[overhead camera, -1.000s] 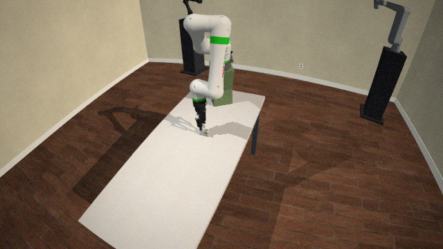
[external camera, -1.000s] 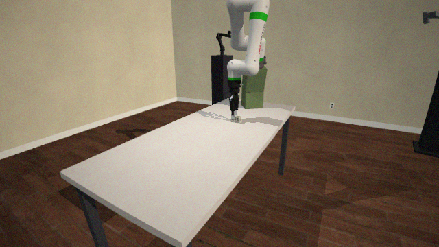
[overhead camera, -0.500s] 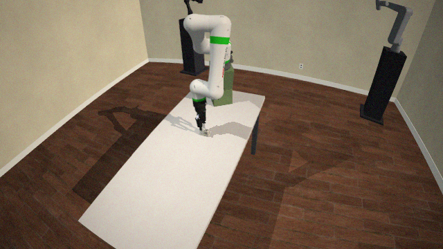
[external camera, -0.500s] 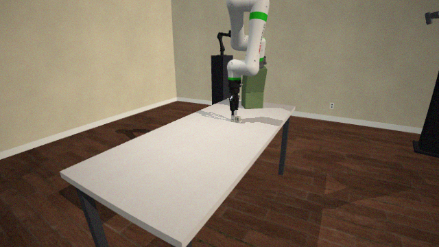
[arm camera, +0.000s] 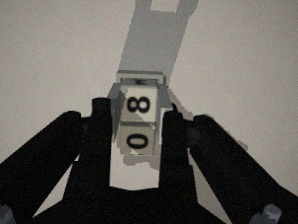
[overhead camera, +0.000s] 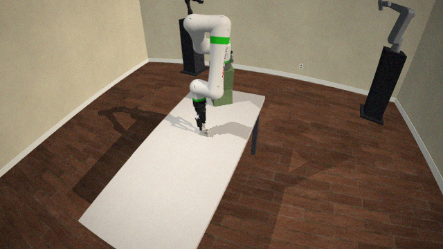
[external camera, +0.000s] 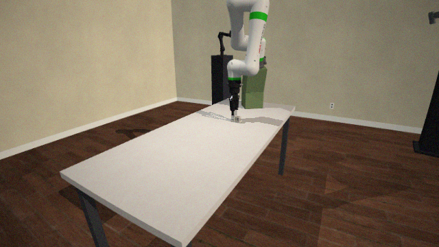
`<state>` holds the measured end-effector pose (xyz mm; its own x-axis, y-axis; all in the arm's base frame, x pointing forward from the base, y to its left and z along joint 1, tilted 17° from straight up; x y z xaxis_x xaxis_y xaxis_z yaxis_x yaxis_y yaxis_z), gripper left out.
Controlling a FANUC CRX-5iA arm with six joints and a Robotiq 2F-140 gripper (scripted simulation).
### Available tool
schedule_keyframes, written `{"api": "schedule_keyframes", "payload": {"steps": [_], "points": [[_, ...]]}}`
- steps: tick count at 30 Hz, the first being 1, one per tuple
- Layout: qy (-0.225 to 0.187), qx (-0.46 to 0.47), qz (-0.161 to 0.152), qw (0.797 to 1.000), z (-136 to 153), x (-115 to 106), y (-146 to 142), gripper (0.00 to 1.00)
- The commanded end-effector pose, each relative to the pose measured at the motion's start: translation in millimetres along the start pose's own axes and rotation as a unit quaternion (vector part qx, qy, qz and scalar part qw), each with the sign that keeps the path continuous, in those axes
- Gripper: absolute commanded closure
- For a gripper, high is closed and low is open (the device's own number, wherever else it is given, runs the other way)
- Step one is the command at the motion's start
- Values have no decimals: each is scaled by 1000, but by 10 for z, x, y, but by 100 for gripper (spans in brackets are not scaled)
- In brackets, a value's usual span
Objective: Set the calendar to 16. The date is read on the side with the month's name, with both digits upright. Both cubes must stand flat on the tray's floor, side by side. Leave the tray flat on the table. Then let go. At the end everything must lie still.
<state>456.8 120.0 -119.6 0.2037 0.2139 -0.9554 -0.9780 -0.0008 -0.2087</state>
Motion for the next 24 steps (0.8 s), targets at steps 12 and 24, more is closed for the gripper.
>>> {"api": "schedule_keyframes", "payload": {"steps": [12, 24], "points": [[0, 0, 0, 1000, -1, -1, -1, 83], [0, 0, 0, 1000, -1, -1, -1, 80]]}}
Point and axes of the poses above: the point where the finger pads meet when closed, its own x axis out along the fingers, its own y axis across the jaws, z = x × y, the point moved 10 cm from there along -x, back along the fingers, and after that the axes turned 9 degrees about x, right-handed, at the moved point
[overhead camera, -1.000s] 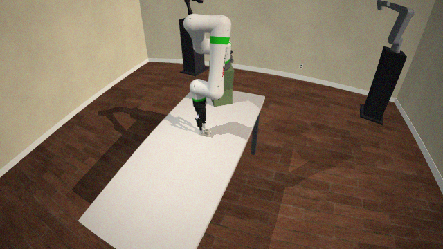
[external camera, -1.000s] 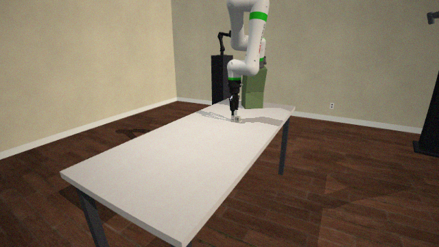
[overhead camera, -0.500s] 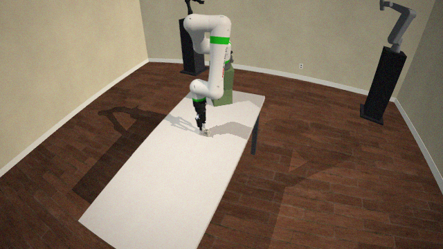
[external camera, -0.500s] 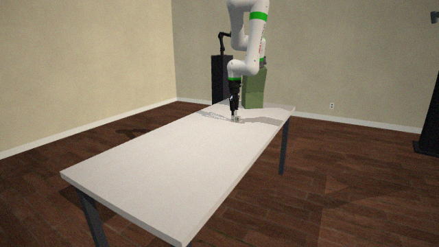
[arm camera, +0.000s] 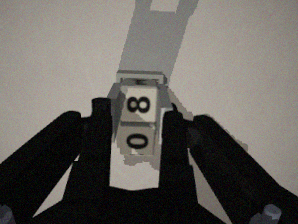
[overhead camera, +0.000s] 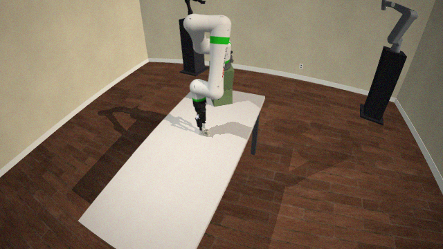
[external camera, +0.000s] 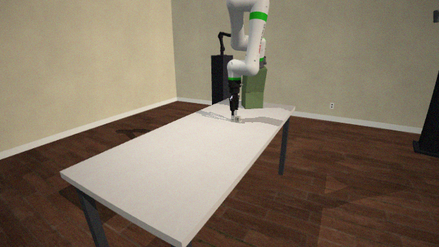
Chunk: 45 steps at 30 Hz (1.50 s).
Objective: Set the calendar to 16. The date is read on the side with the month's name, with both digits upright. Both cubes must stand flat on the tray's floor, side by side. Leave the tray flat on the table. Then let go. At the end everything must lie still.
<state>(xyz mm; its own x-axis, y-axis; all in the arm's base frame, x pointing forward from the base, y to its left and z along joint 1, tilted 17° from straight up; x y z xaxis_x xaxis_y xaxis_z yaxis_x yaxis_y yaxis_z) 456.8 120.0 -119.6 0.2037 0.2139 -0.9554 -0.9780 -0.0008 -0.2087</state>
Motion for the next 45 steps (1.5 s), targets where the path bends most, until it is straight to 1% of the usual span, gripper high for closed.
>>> {"api": "schedule_keyframes", "payload": {"steps": [1, 2, 4, 5, 9, 10, 12, 13, 25, 28, 33, 40, 42, 45], "points": [[0, 0, 0, 1000, -1, -1, -1, 80], [0, 0, 0, 1000, -1, -1, -1, 78], [0, 0, 0, 1000, -1, -1, -1, 78], [0, 0, 0, 1000, -1, -1, -1, 76], [0, 0, 0, 1000, -1, -1, -1, 76], [0, 0, 0, 1000, -1, -1, -1, 73], [0, 0, 0, 1000, -1, -1, -1, 73], [0, 0, 0, 1000, -1, -1, -1, 71], [0, 0, 0, 1000, -1, -3, -1, 71], [0, 0, 0, 1000, -1, -33, -1, 71], [0, 0, 0, 1000, -1, -192, -1, 71], [0, 0, 0, 1000, -1, -565, -1, 71], [0, 0, 0, 1000, -1, -565, -1, 71], [0, 0, 0, 1000, -1, -713, -1, 71]]}}
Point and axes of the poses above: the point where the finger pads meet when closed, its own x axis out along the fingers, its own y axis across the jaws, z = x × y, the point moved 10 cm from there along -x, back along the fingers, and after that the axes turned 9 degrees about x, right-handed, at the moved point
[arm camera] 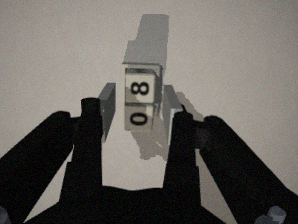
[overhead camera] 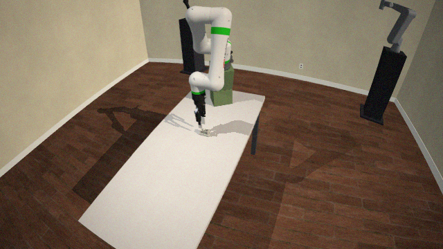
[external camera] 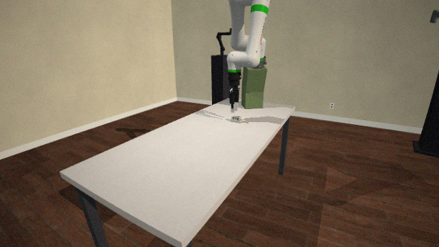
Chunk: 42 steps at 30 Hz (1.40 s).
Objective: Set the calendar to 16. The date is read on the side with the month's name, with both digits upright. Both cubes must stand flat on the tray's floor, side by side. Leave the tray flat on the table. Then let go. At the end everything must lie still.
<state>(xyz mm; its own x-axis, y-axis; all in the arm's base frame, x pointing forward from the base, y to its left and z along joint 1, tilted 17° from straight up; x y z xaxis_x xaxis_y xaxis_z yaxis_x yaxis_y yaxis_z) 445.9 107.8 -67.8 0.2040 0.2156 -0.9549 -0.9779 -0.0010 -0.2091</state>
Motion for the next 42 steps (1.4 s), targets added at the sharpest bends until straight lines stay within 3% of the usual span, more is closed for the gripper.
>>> {"api": "schedule_keyframes", "payload": {"steps": [1, 10, 11, 35, 42], "points": [[1, 0, 0, 1000, 6, -213, 0, 71], [1, 0, 0, 1000, 6, -358, 0, 71], [1, 0, 0, 1000, 6, -358, 0, 0], [1, 0, 0, 1000, 6, -363, 0, 0], [1, 0, 0, 1000, 7, -476, 0, 0]]}}
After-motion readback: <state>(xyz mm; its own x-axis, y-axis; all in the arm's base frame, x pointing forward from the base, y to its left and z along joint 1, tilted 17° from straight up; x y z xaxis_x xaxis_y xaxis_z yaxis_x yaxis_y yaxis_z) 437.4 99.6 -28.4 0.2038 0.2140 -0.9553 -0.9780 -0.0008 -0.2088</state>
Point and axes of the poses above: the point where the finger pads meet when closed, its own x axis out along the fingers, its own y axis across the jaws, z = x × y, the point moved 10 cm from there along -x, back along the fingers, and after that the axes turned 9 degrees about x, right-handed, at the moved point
